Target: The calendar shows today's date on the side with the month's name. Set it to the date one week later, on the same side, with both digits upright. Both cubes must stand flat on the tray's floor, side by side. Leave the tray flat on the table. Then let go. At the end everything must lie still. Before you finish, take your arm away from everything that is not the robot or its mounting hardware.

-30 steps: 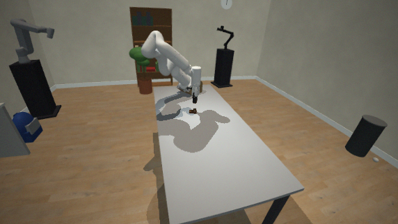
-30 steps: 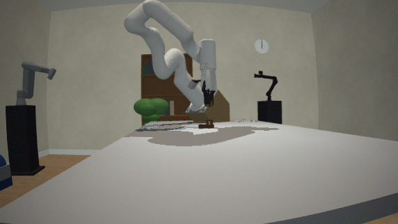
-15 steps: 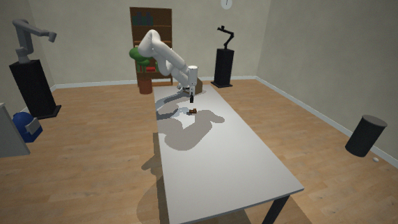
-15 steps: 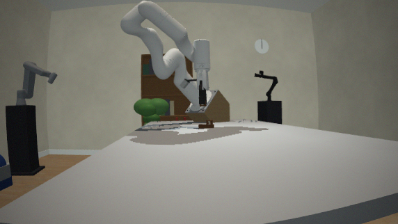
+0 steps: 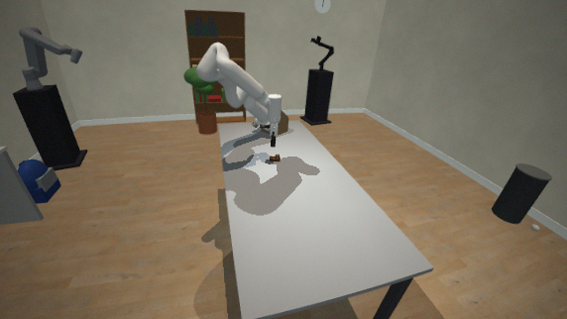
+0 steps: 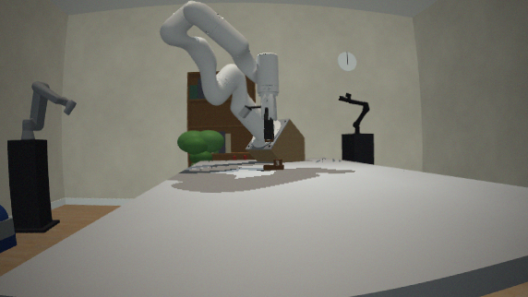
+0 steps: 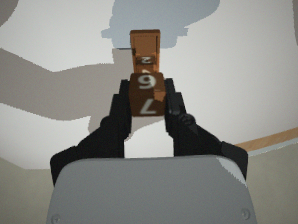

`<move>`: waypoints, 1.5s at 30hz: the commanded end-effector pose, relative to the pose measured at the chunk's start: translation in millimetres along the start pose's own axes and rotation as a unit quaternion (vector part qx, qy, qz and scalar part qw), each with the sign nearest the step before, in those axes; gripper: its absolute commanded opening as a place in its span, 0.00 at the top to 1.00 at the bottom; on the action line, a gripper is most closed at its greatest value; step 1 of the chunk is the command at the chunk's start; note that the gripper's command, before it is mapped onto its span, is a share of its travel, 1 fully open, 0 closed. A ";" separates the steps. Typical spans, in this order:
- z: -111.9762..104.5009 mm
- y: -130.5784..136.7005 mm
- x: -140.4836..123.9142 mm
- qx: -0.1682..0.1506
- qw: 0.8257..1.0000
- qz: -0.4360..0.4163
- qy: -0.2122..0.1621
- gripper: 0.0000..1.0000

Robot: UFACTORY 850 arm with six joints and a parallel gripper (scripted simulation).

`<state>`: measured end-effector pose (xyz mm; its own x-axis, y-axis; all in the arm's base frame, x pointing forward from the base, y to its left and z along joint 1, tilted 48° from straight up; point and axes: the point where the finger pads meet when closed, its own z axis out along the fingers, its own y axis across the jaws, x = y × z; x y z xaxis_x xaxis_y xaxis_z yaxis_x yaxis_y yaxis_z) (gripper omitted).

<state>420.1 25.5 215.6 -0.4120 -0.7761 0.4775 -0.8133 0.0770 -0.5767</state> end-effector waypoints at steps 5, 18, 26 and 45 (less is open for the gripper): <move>12.8 -0.4 -0.2 0.000 1.000 0.000 0.000 0.73; 50.6 -0.5 -0.2 0.000 1.000 0.000 0.000 0.73; 60.4 -0.5 -0.2 0.000 1.000 0.000 0.000 0.73; 61.8 -0.5 -0.2 0.000 1.000 0.000 0.000 0.73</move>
<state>445.7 -13.5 174.6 -0.4120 -0.7761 0.4774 -0.8133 0.0770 -0.5767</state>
